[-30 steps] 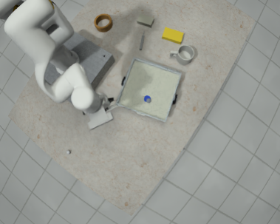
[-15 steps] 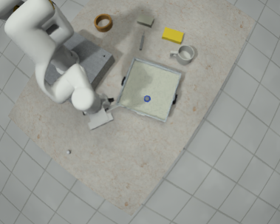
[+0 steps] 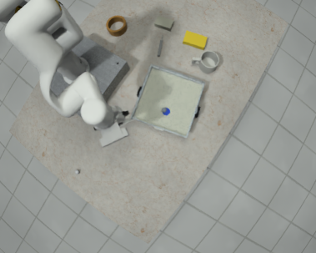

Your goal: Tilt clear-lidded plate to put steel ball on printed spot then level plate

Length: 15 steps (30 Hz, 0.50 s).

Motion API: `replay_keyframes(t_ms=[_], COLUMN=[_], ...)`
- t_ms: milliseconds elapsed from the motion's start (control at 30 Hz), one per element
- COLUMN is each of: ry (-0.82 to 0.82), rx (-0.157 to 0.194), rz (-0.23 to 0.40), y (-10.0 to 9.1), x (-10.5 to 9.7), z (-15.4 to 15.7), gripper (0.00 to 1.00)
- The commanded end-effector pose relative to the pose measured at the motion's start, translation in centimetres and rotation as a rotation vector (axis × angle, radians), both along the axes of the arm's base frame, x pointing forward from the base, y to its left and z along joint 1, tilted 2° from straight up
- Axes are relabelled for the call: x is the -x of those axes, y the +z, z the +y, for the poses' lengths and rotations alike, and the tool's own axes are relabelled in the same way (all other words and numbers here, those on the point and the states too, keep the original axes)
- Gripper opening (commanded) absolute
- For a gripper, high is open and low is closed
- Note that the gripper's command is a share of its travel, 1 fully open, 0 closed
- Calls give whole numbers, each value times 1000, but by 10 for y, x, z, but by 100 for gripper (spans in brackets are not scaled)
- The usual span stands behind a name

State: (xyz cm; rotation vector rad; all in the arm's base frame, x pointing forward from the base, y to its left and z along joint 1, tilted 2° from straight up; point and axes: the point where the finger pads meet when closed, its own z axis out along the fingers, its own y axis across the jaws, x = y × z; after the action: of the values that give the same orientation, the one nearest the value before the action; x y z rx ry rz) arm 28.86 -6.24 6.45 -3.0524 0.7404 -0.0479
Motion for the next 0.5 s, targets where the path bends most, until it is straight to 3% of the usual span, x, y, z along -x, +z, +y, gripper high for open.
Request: replay_keyframes(t_ms=[0,467], ry=[1,1], rx=[0,0], rz=[-4,-4], y=[1,1], x=[-1,0], z=[0,1], gripper=[0,0])
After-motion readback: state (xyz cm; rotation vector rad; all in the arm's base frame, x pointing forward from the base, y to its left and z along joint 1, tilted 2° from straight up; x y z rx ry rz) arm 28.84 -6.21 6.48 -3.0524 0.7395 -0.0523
